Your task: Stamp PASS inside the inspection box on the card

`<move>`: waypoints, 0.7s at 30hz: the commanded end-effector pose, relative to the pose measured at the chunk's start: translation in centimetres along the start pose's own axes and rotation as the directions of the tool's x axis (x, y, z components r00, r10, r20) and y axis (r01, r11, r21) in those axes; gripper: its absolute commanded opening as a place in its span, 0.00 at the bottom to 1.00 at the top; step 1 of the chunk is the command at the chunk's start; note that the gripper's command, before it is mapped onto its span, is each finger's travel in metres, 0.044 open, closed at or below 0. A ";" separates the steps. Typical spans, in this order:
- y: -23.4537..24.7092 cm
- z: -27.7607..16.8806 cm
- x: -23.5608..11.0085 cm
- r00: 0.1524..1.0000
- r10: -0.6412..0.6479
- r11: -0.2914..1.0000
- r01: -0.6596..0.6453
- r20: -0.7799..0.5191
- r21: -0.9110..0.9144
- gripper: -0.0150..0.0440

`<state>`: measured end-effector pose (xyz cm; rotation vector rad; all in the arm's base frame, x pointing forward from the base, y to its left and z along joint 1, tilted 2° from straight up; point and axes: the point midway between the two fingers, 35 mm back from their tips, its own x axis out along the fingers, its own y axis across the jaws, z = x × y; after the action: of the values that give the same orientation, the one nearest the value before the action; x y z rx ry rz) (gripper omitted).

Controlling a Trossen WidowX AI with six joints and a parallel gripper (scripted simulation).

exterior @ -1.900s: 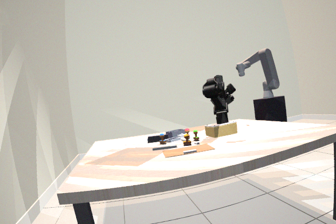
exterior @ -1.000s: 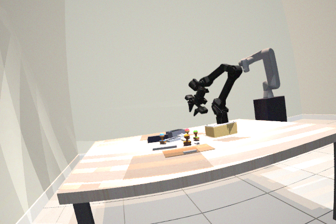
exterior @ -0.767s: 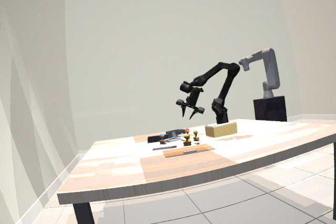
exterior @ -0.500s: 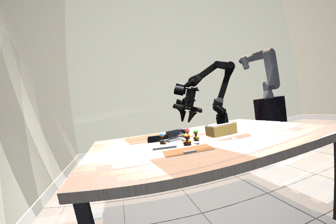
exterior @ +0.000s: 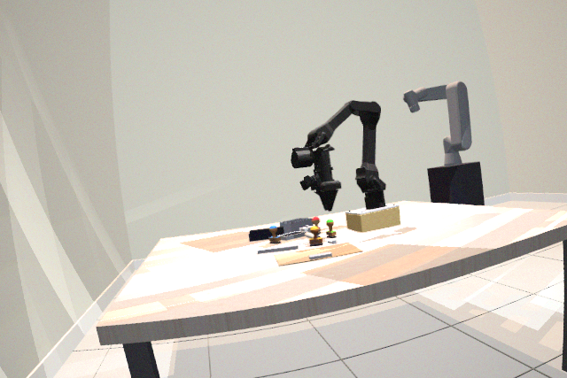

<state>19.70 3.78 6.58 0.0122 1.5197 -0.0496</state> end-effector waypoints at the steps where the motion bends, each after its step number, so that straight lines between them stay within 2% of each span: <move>1: 0.2 -0.1 -0.1 1.000 -0.007 0.999 0.006 -0.008 -0.041 0.62; 21: 0.3 0.2 2.7 1.000 -0.007 0.999 0.006 -0.008 -0.041 0.62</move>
<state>20.21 4.08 4.54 -0.0171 1.5221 -0.0245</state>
